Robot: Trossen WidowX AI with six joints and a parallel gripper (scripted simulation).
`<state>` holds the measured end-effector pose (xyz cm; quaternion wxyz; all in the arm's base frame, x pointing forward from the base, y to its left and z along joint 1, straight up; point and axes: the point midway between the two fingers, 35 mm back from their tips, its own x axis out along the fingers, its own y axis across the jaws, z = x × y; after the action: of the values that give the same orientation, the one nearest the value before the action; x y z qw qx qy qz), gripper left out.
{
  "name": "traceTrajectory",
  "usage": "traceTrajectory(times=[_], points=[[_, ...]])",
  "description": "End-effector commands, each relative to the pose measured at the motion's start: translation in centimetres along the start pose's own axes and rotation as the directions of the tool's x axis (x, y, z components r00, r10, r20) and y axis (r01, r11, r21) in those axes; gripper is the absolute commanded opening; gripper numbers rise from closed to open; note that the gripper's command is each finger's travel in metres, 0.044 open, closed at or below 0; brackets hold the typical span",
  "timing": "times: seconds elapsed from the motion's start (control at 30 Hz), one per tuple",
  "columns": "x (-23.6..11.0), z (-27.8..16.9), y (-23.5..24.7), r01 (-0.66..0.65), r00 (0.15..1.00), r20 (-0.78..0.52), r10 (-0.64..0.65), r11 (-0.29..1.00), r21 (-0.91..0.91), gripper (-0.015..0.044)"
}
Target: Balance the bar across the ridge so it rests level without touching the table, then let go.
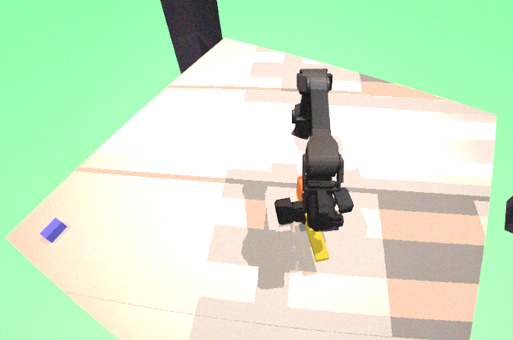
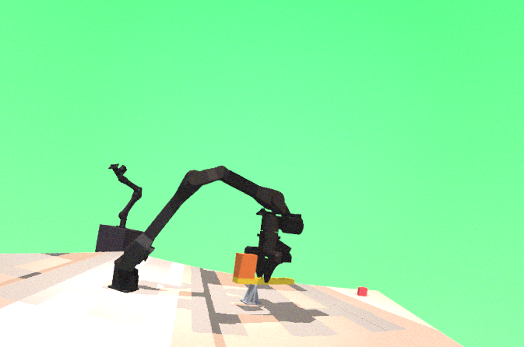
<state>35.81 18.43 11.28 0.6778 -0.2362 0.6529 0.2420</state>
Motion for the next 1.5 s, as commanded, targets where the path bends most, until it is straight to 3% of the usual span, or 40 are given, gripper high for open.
traceTrajectory(times=[0.0,0.87,1.2,1.33,1.47], points=[[0.0,0.0,0.0,0.000,1.000,0.000,0.000,1.000,0.000,0.0171],[0.0,0.0,0.0,0.000,1.000,0.000,0.000,1.000,0.000,0.0185],[0.0,0.0,0.0,0.000,1.000,0.000,0.000,1.000,0.000,0.0440],[-0.9,0.1,0.0,0.002,1.000,0.007,-0.002,1.000,0.000,0.0440],[-6.4,0.3,0.0,0.011,0.999,0.050,-0.011,1.000,0.001,0.0440]])
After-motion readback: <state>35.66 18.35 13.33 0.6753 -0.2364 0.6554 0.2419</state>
